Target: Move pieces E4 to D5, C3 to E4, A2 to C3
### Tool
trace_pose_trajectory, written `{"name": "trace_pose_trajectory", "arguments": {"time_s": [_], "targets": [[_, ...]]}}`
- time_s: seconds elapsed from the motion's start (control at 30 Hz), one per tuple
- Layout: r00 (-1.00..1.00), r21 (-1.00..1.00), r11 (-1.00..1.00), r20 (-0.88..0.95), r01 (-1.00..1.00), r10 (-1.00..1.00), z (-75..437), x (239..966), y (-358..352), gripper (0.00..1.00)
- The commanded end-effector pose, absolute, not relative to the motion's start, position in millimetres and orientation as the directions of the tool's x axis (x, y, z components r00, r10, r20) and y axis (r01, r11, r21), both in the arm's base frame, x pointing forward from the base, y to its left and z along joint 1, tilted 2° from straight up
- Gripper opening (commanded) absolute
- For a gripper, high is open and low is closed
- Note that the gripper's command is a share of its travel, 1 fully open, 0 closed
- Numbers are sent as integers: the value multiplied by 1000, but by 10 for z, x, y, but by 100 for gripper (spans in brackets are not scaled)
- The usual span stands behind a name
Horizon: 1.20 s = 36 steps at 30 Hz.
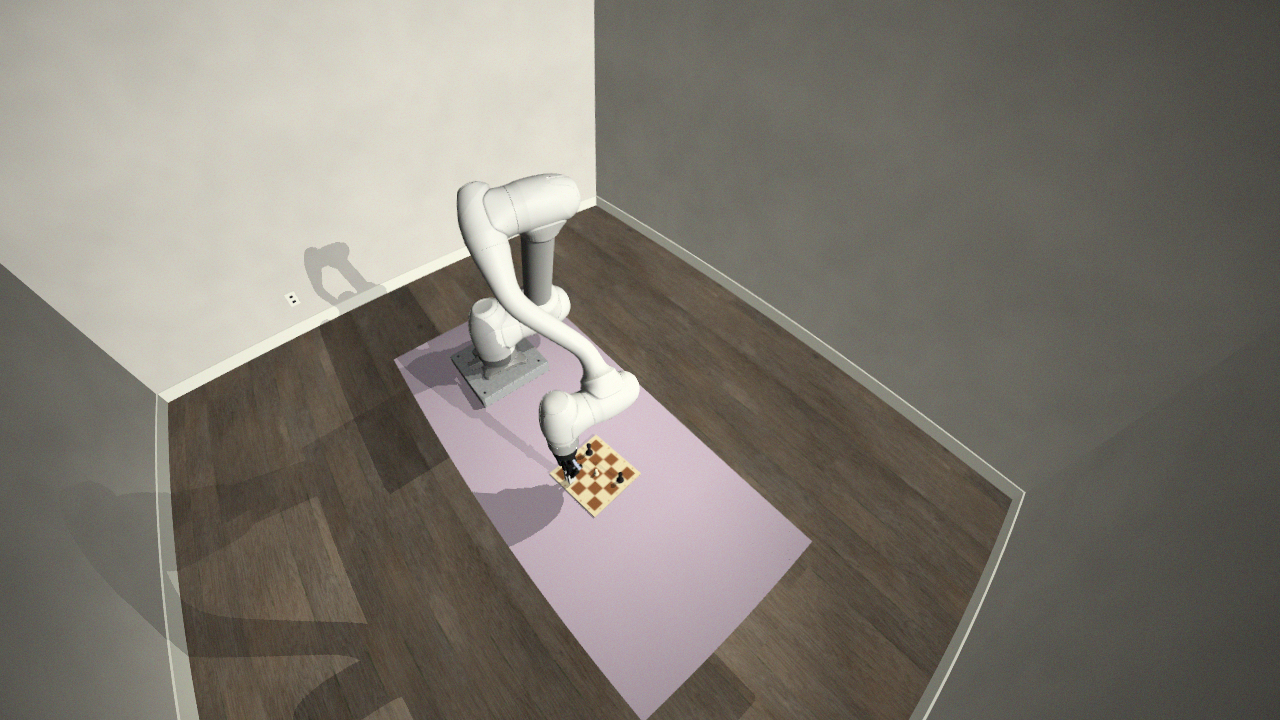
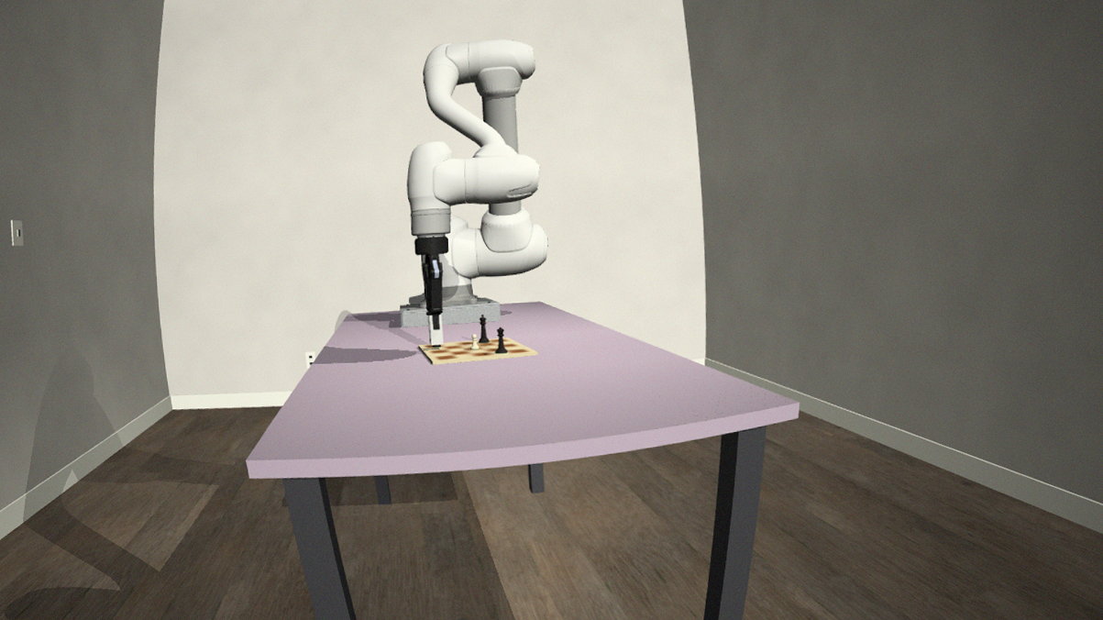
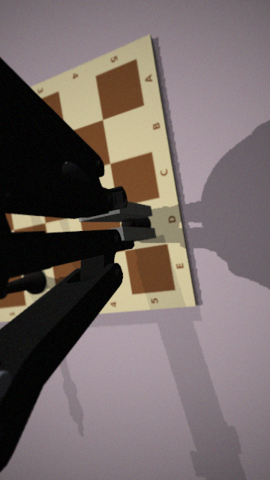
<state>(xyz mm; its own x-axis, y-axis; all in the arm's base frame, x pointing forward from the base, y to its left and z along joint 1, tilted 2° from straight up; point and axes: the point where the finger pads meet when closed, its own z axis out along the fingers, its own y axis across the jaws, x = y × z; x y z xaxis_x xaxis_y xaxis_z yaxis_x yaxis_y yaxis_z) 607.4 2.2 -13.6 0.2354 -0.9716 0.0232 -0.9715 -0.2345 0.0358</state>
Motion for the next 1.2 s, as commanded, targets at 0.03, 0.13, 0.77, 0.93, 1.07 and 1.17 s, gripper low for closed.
{"name": "trace_pose_trajectory", "arguments": {"time_s": [0.03,0.13,0.77,0.93,1.07,1.17], "targets": [[235,36,-235,23,-971,-972,-135,6074,22,0],[235,36,-235,23,-971,-972,-135,6074,22,0],[235,36,-235,23,-971,-972,-156,6073,22,0],[235,36,-235,23,-971,-972,-168,6073,21,0],[235,36,-235,23,-971,-972,-170,6073,21,0],[235,36,-235,23,-971,-972,-171,6073,21,0]]}}
